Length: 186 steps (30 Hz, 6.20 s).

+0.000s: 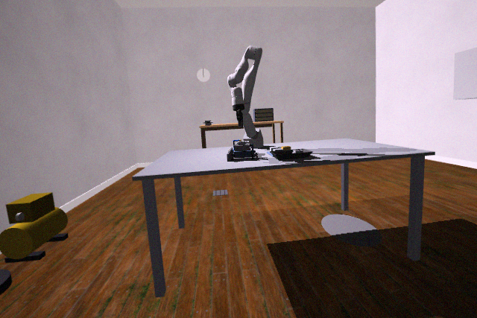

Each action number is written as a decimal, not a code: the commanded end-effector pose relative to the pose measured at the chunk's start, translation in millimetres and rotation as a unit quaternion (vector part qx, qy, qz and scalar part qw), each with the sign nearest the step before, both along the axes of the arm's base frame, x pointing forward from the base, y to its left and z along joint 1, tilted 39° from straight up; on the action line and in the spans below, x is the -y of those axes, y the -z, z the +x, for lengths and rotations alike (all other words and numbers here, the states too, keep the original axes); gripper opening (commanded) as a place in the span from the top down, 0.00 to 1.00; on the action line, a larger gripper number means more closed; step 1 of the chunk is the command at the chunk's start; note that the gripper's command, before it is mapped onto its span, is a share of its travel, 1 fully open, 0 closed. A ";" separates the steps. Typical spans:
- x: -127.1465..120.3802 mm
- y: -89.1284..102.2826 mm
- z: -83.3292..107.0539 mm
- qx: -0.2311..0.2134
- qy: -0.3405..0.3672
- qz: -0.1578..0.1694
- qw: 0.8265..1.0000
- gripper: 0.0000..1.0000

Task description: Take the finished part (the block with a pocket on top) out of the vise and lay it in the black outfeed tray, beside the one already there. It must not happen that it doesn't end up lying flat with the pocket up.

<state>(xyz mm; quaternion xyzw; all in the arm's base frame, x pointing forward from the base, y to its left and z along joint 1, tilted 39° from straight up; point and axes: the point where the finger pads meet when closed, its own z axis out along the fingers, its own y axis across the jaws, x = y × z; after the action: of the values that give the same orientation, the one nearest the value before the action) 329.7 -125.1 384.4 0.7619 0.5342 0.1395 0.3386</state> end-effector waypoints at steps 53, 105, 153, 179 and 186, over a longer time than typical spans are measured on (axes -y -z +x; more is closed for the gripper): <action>-0.1 43.0 -30.1 -0.055 0.018 -0.018 0.998 0.00; -0.1 44.0 -30.9 -0.056 0.018 -0.019 0.998 1.00; 2.4 48.5 -28.1 -0.056 0.018 -0.019 0.998 0.33; 18.2 78.2 -9.9 -0.056 0.018 -0.019 0.998 0.33; 22.6 86.4 -4.8 -0.056 0.018 -0.019 0.998 0.33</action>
<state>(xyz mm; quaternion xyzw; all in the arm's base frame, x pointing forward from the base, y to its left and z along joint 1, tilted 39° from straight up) 325.1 -145.0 301.9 0.7683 0.5433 0.0796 0.3290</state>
